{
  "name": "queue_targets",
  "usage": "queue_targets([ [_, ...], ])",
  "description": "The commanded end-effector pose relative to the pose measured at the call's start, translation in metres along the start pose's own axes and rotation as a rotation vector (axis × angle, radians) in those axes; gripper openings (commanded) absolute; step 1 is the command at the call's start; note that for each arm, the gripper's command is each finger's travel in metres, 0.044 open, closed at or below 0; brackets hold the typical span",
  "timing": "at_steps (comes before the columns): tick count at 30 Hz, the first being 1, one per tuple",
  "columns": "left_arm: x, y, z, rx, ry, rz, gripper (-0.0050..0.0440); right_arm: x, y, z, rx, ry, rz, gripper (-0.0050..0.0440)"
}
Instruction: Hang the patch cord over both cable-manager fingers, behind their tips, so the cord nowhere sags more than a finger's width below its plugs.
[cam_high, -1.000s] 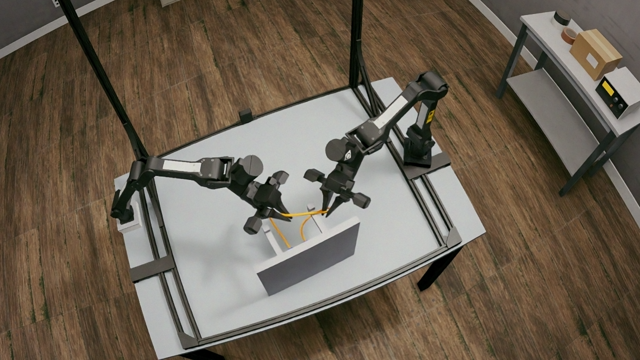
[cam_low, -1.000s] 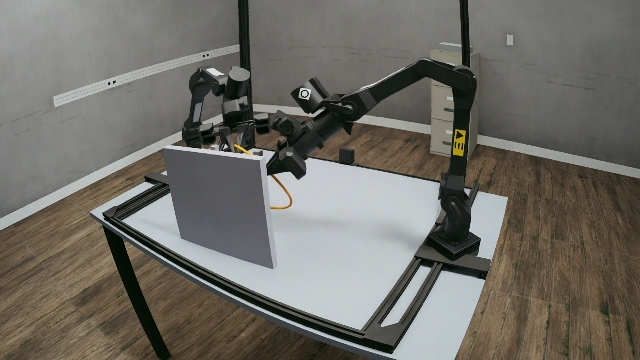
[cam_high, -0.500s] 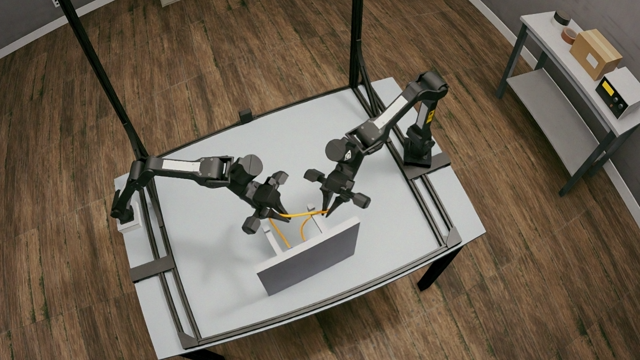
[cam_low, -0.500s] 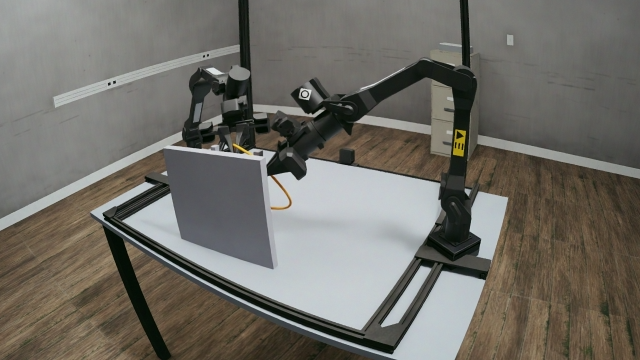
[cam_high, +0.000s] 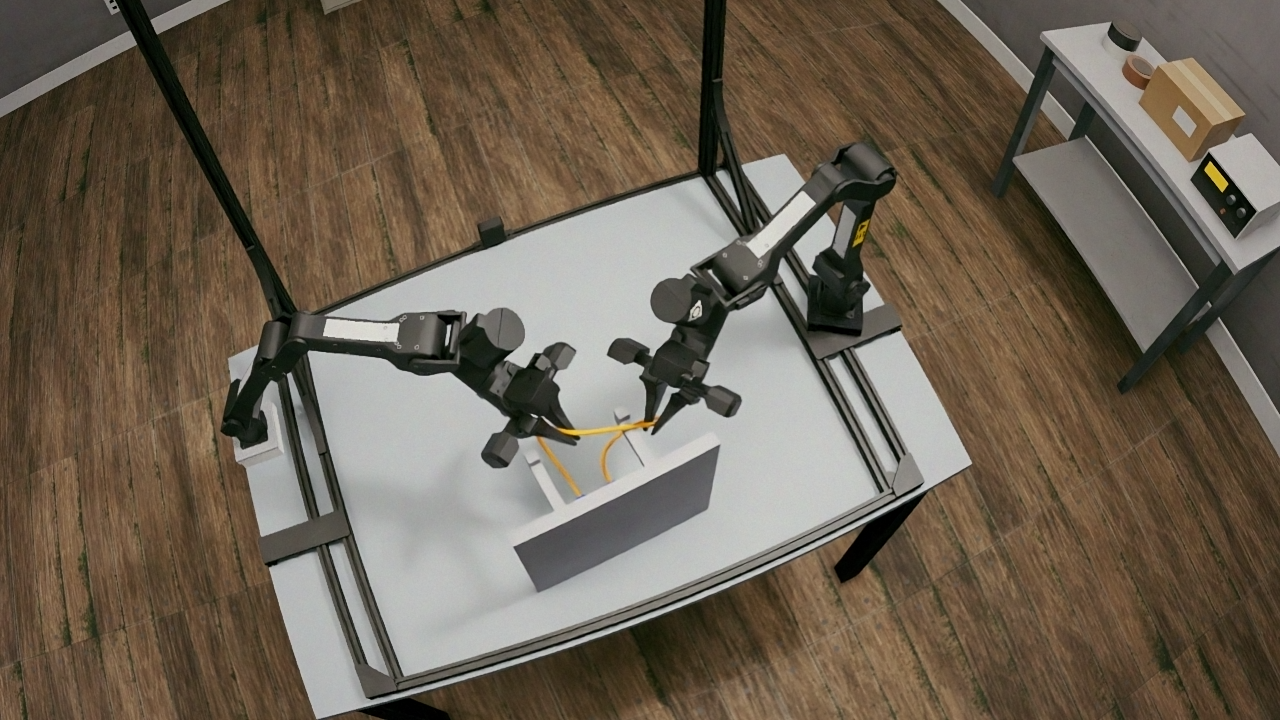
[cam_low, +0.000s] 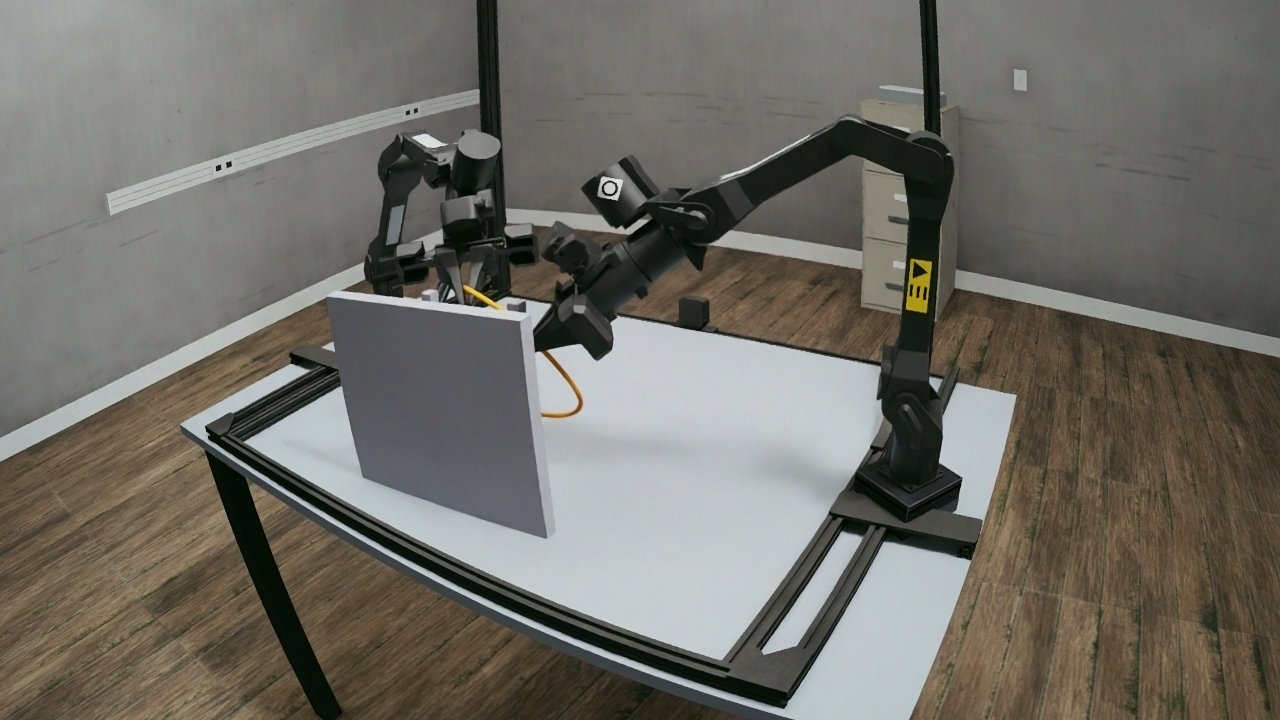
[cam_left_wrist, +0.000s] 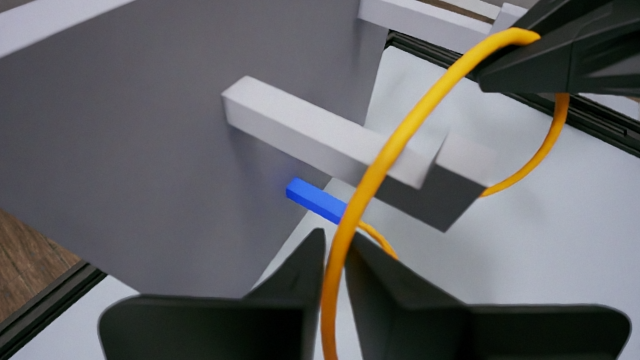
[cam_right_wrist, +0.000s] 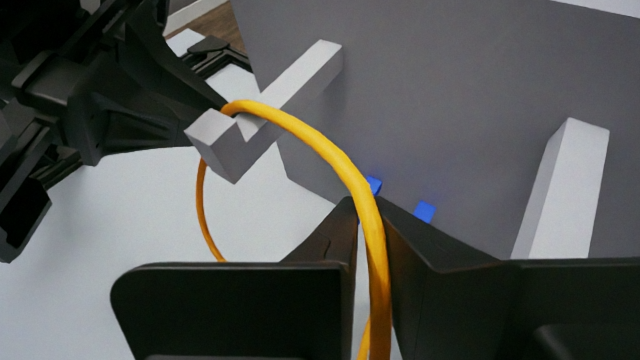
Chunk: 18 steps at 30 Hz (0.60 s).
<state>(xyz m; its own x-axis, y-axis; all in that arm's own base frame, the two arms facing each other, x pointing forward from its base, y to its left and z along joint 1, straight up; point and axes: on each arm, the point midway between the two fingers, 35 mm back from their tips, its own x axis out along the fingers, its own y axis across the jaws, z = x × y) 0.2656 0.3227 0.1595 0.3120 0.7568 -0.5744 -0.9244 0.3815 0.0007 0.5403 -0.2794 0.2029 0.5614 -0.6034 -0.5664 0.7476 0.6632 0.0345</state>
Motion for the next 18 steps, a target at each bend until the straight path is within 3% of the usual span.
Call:
queue_targets([
  [1,-0.0049,-0.0005,0.0097,-0.009,-0.025,-0.007,0.0040,-0.0232,-0.0013,0.0279,0.028,-0.058,0.011,0.0025],
  [18,-0.0049,-0.0005,0.0097,-0.009,-0.025,-0.007,0.0040,-0.0256,-0.0025,0.0283,0.028,-0.054,-0.002,0.0025],
])
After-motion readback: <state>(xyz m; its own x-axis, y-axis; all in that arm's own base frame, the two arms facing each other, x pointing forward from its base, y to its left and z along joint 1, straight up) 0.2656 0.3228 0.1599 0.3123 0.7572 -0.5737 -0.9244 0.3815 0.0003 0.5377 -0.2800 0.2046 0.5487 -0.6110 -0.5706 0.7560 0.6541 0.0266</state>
